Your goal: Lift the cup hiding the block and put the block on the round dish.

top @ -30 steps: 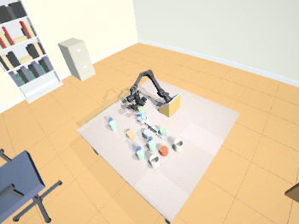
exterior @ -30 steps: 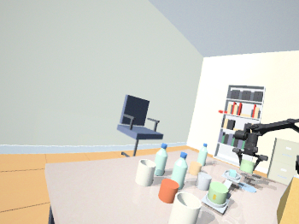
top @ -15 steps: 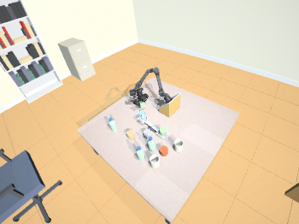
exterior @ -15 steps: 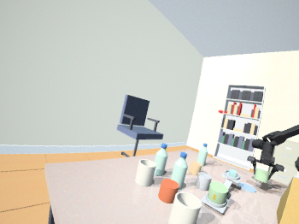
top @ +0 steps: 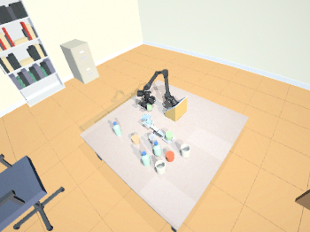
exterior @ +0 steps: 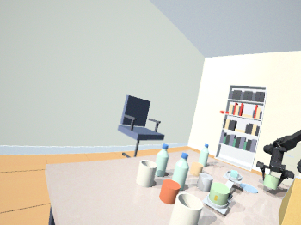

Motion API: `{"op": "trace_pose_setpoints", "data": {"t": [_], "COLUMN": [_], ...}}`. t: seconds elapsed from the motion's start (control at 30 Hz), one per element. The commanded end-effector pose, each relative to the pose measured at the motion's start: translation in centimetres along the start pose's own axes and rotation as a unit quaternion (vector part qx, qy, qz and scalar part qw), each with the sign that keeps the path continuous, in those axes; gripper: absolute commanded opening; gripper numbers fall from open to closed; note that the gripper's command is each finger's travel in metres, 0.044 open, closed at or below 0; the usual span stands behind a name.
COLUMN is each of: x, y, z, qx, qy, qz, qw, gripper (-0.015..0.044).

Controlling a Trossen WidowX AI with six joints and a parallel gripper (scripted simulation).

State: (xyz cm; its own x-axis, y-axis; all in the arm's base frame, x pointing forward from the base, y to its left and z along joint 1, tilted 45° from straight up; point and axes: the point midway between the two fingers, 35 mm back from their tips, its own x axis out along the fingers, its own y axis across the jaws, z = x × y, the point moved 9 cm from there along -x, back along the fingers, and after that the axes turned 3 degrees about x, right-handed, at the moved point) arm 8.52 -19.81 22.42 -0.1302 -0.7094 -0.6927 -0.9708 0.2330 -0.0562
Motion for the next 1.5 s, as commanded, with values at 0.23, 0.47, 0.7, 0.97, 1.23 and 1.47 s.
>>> {"op": "trace_pose_setpoints", "data": {"t": [0.23, 0.47, 0.7, 0.97, 1.23, 1.47], "x": [2.6, 3.6, 4.0, 4.0, 2.8, -1.4], "y": [0.1, 0.1, 0.1, 0.1, 0.0, 0.1], "z": [0.2, 0.2, 0.2, 0.2, 0.1, 0.1], "qx": [-0.004, -0.004, -0.003, -0.003, -0.003, -0.004], "qy": [-0.002, -0.002, -0.001, -0.001, -0.002, -0.003], "qz": [0.000, 0.000, 0.003, 0.003, 0.002, -0.001], "qw": [1.000, 1.000, 1.000, 1.000, 1.000, 1.000], "gripper": [0.0000, 0.0000, 0.0026, 0.0236, 0.0440, 0.0440]}}
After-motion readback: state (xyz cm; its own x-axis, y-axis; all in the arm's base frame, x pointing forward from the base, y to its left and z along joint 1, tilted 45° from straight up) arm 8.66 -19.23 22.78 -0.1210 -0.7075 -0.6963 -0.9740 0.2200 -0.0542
